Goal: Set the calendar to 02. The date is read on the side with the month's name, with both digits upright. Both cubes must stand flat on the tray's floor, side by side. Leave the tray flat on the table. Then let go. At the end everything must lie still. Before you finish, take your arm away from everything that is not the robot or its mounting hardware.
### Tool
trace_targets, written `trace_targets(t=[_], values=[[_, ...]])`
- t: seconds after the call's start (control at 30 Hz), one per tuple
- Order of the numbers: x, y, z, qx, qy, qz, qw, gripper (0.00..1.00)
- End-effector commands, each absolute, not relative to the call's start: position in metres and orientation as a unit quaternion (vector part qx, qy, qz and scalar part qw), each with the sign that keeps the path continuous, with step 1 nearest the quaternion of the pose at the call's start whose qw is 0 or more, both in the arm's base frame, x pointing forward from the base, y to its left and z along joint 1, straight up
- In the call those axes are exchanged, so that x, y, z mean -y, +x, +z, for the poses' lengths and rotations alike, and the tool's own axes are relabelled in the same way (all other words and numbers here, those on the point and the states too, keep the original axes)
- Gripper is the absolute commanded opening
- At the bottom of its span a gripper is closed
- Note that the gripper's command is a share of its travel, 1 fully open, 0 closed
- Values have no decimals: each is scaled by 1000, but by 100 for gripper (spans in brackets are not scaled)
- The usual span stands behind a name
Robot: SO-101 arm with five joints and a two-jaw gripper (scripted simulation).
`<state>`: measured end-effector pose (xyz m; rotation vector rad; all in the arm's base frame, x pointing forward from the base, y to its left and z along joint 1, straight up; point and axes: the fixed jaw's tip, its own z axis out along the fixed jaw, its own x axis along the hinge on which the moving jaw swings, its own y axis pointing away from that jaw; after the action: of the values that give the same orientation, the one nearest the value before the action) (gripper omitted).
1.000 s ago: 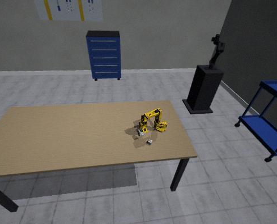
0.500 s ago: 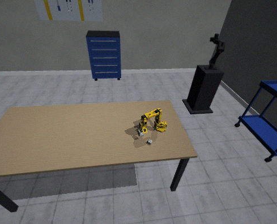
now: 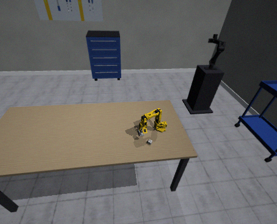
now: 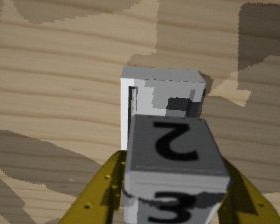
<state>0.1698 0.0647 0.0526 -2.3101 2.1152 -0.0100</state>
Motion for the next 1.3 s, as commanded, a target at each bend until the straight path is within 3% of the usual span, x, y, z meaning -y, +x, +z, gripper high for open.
trace_targets(t=[0.0,1.27], values=[[-68,172,57,-675,-738,-11,23,0],[-68,172,44,-675,-738,-11,23,0]])
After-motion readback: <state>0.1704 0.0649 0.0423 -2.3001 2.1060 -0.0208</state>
